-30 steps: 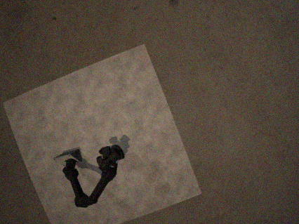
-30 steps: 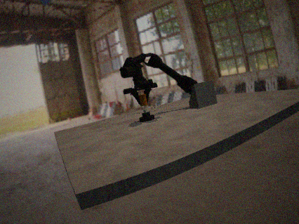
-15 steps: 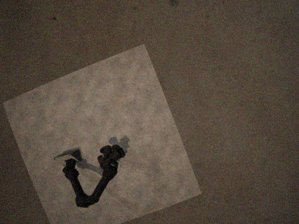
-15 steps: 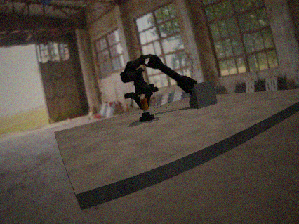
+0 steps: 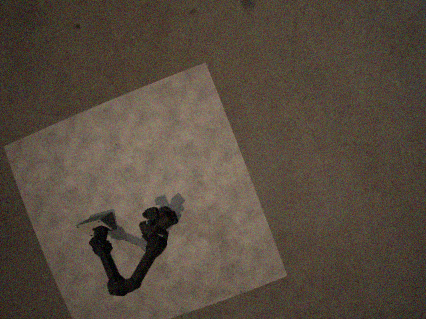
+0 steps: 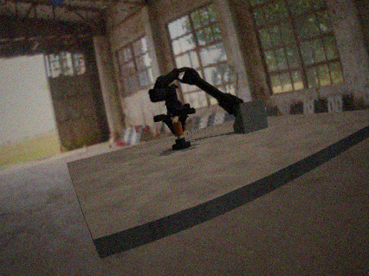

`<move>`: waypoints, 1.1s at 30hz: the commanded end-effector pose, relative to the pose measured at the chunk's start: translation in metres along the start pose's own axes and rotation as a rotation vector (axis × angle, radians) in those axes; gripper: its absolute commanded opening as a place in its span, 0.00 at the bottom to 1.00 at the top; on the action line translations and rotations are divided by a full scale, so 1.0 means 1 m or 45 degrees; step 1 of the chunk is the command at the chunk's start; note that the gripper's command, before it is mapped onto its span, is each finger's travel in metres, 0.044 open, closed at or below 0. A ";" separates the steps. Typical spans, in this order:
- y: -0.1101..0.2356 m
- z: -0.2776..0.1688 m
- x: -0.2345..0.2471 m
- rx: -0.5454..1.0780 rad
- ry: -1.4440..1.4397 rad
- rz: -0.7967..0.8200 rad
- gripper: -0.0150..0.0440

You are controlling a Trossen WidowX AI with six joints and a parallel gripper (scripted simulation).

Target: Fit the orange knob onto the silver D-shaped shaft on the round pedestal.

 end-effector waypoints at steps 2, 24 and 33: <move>-0.002 -0.001 0.000 0.007 0.003 -0.004 0.25; -0.015 0.000 0.000 0.000 -0.005 -0.002 0.25; -0.015 0.000 0.000 0.000 -0.005 -0.002 0.57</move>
Point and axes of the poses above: the point midway between the two fingers, 35 mm back from their tips, its own y axis back along the fingers, its own x axis across the jaws, z = x × y, the point moved 7 cm from there along y, back along the fingers, and after that the axes turned 9 degrees about y, right-handed, at the moved point
